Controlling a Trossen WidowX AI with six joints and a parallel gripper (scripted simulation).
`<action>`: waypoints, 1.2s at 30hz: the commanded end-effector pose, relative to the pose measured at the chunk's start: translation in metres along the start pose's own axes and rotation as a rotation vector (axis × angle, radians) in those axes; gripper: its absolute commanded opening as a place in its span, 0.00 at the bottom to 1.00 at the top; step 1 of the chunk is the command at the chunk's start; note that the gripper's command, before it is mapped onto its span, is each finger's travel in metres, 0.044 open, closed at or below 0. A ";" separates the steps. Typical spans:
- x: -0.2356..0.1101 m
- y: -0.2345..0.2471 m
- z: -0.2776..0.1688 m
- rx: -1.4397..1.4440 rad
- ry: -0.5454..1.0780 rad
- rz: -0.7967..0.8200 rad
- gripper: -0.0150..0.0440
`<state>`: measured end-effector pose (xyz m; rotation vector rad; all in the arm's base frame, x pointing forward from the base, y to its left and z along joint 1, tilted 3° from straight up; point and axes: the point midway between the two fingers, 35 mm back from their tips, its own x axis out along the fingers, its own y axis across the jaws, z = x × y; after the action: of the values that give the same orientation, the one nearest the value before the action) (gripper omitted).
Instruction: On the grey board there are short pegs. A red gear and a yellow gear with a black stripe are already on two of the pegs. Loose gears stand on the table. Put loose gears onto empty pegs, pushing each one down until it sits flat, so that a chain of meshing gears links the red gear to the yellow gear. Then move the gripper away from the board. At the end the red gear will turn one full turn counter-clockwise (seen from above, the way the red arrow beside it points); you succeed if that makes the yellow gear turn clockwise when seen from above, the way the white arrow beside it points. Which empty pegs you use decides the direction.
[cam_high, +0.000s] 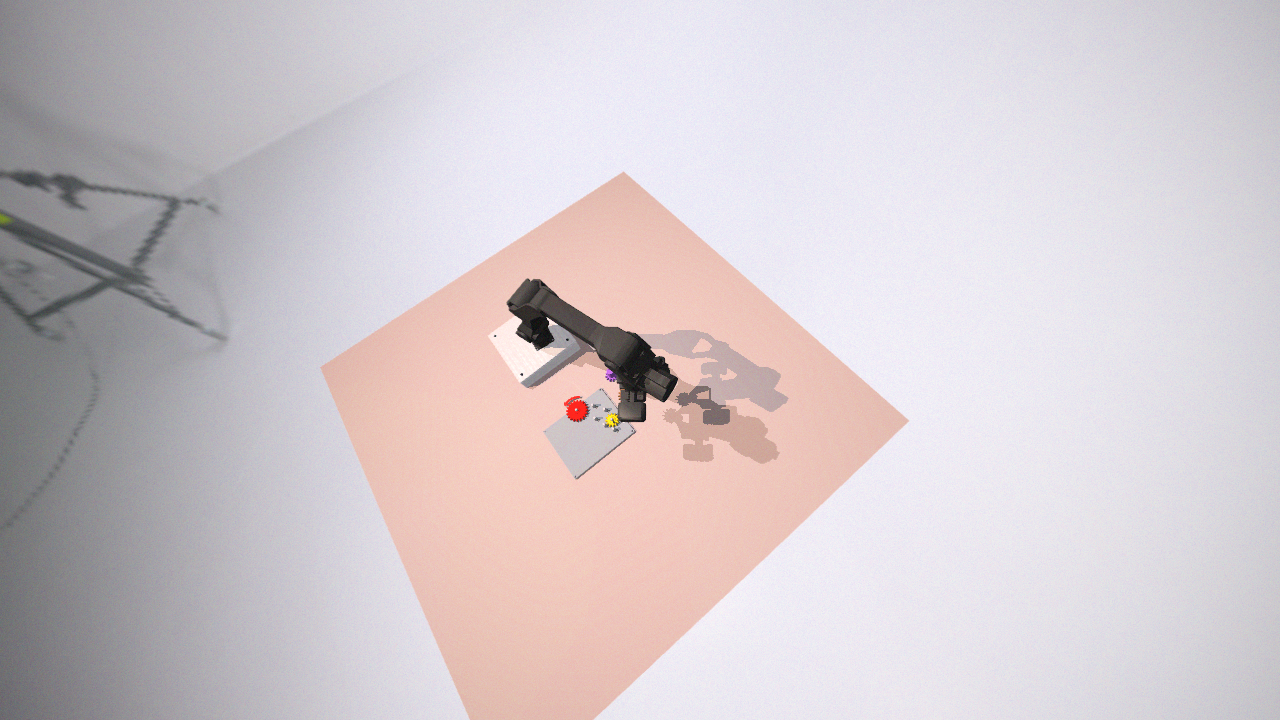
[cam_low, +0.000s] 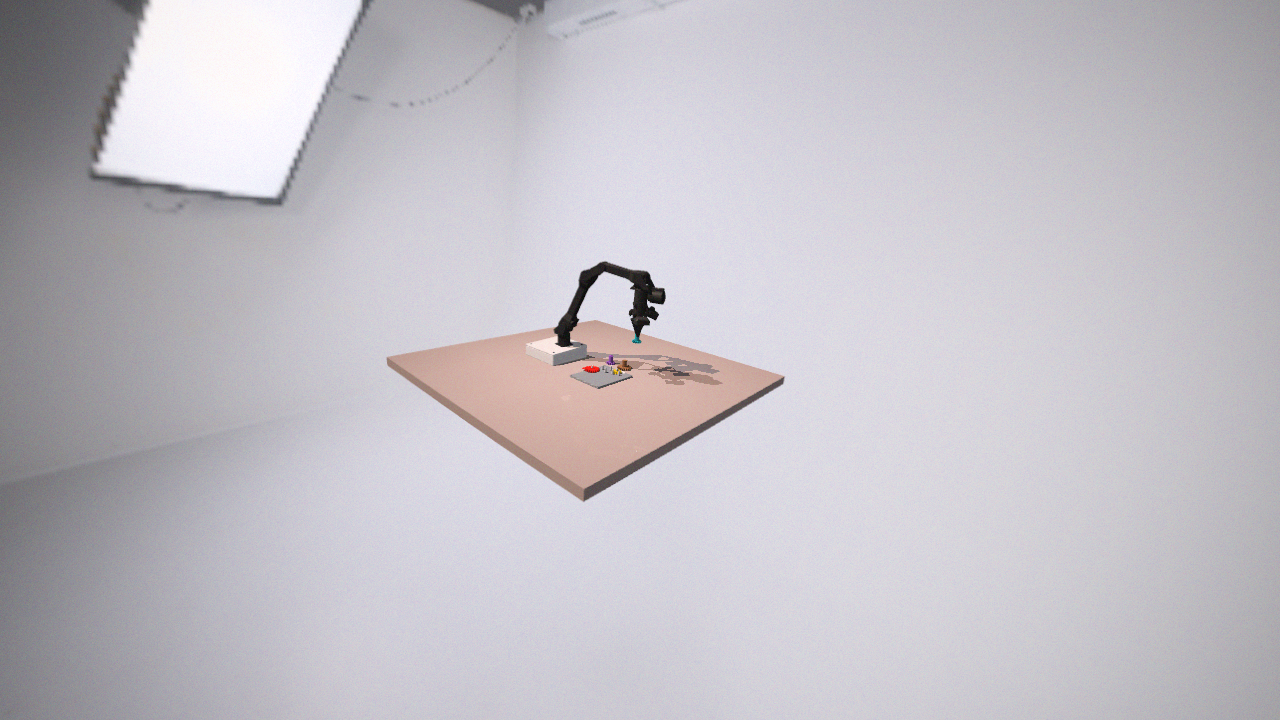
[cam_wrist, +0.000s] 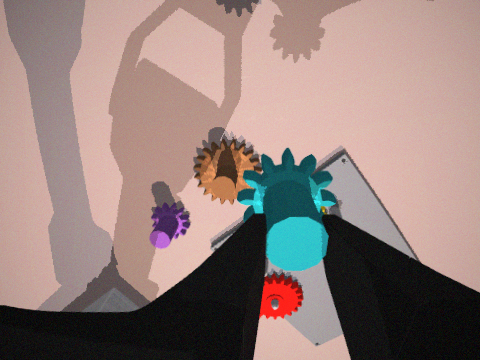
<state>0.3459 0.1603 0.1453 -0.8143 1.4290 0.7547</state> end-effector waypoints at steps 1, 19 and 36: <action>-0.003 -0.001 -0.004 0.003 -0.007 -0.006 0.25; 0.010 -0.007 -0.026 0.003 -0.005 -0.007 0.25; 0.022 -0.010 -0.047 0.003 -0.004 -0.007 0.25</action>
<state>0.3309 0.1188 0.1224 -0.8118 1.4358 0.7531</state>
